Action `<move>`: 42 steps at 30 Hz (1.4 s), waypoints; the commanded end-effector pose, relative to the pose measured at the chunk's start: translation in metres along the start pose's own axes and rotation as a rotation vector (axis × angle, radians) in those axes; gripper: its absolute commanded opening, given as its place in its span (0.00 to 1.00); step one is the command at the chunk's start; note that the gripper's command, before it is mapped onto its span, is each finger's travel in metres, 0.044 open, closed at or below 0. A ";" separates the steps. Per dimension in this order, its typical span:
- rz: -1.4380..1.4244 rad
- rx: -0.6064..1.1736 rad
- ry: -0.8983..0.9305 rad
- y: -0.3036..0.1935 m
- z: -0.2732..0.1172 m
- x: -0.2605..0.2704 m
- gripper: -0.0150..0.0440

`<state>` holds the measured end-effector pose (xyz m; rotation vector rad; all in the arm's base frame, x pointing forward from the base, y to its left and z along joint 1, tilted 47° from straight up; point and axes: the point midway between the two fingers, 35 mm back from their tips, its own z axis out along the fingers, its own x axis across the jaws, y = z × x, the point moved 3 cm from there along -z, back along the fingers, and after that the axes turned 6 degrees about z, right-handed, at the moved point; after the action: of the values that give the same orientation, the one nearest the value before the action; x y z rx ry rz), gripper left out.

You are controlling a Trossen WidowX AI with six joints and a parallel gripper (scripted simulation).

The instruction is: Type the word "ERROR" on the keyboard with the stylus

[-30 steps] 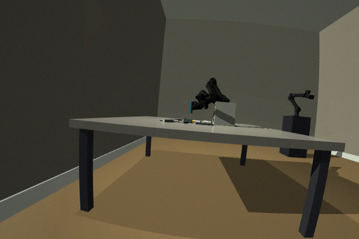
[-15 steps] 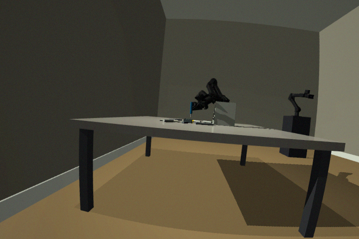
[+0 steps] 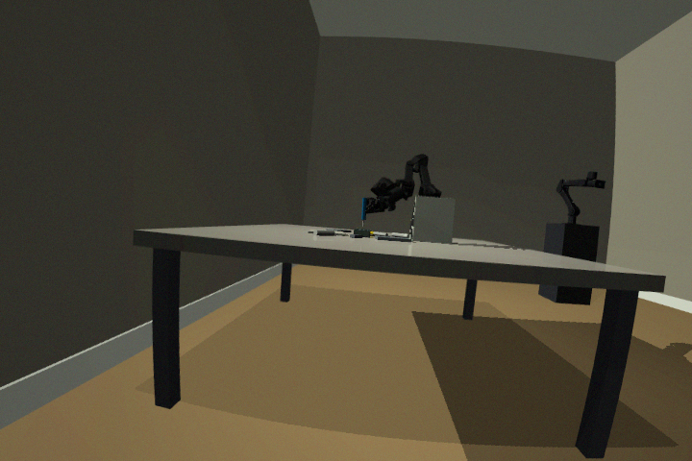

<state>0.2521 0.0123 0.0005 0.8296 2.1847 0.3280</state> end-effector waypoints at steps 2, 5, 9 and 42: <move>-0.004 -0.013 -0.005 0.002 -0.005 -0.020 0.25; -0.003 -0.014 -0.006 0.001 -0.009 -0.029 0.25; -0.002 -0.015 -0.008 -0.001 -0.015 -0.042 0.25; -0.003 -0.027 -0.029 -0.022 -0.045 -0.086 0.25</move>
<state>0.2532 -0.0538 0.0771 0.8132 2.1392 0.3394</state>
